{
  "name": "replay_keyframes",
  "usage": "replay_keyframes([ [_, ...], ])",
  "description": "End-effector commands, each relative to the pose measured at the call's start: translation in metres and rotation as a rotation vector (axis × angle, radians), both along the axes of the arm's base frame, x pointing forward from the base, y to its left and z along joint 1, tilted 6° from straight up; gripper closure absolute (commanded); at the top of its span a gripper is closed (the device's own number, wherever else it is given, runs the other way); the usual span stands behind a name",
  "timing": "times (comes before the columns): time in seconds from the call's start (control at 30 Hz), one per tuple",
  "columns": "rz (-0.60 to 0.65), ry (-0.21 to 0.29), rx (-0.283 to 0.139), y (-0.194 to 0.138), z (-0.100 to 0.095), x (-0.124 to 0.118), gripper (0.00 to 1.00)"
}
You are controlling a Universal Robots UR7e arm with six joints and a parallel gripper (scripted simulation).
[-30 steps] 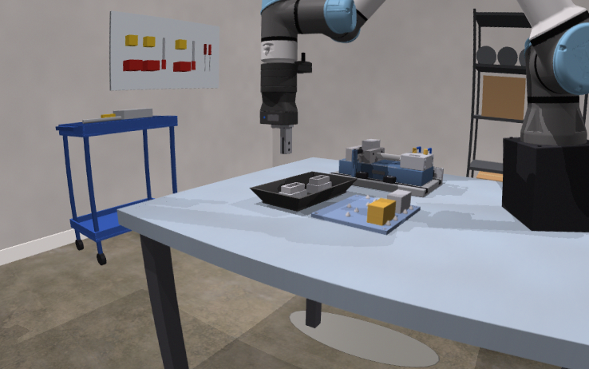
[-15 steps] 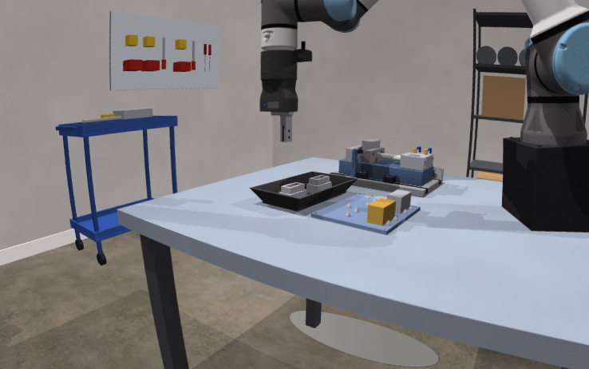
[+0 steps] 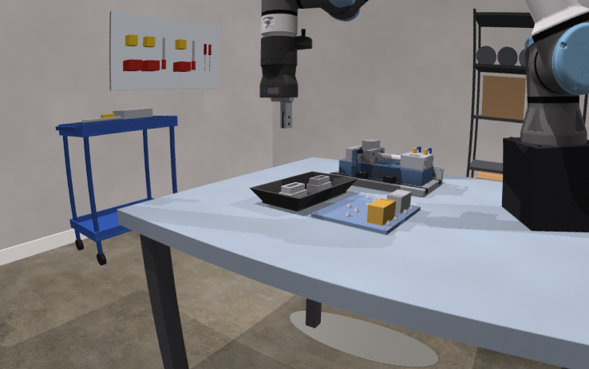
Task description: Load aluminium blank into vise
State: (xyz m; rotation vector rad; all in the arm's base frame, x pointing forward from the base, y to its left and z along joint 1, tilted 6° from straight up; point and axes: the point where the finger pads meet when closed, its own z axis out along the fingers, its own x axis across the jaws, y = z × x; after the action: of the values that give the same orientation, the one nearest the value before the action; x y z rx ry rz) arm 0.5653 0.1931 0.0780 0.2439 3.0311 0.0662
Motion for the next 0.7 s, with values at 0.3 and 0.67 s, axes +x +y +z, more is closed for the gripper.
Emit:
replay_keyframes([
  [0.3, 0.0, -0.001, 0.0, -0.001, 0.006, 0.0, 1.0],
  [0.67, 0.0, 0.002, -0.001, -0.08, 0.003, 0.002, 1.0],
])
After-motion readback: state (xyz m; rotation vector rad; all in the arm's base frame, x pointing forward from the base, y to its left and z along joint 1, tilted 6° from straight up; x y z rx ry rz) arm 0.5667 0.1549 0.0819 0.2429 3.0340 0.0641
